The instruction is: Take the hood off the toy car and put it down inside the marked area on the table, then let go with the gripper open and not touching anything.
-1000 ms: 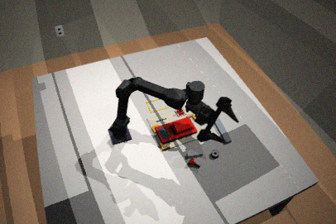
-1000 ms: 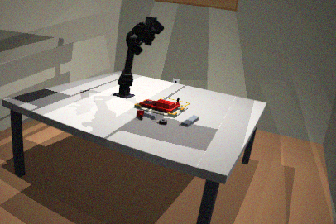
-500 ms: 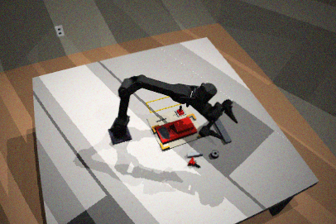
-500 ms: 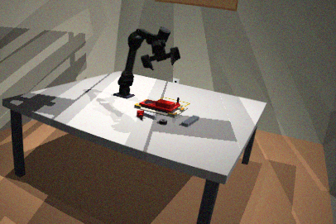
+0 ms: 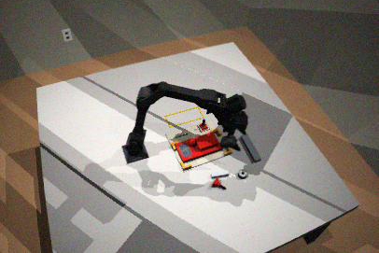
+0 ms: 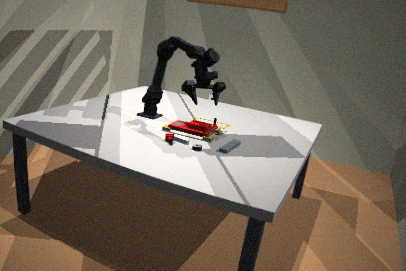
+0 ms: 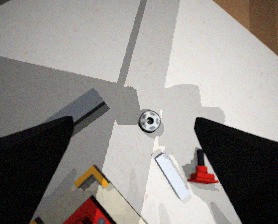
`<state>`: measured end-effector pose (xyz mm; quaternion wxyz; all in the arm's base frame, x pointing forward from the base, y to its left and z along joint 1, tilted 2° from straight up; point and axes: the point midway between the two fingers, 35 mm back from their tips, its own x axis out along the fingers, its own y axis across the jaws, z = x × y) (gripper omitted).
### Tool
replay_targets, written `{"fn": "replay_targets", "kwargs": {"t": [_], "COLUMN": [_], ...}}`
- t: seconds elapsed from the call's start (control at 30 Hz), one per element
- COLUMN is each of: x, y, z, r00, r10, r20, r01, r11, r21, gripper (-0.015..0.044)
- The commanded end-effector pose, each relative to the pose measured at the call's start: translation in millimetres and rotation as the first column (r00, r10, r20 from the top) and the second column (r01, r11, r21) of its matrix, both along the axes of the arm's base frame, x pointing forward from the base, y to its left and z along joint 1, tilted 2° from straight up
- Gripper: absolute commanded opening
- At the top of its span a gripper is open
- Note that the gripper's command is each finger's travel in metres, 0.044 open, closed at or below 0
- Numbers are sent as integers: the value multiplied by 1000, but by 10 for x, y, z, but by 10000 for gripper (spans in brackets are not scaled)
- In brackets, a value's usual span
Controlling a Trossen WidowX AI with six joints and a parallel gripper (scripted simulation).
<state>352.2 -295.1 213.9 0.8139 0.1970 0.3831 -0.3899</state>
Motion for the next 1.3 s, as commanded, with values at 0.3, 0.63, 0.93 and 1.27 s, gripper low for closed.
{"fn": "replay_targets", "kwargs": {"t": [0.3, 0.63, 0.93, 1.27], "x": [-192, -410, -410, -403], "y": [1137, 1523, 1527, 1526], "z": [-616, -734, -743, -798], "r00": [781, 601, 601, 601], "r10": [529, 711, 711, 711], "r20": [-331, -366, -366, -366], "r01": [-435, -538, -538, -538], "r11": [842, 698, 698, 698], "r21": [318, 473, 473, 473], "gripper": [440, 440, 440, 440]}}
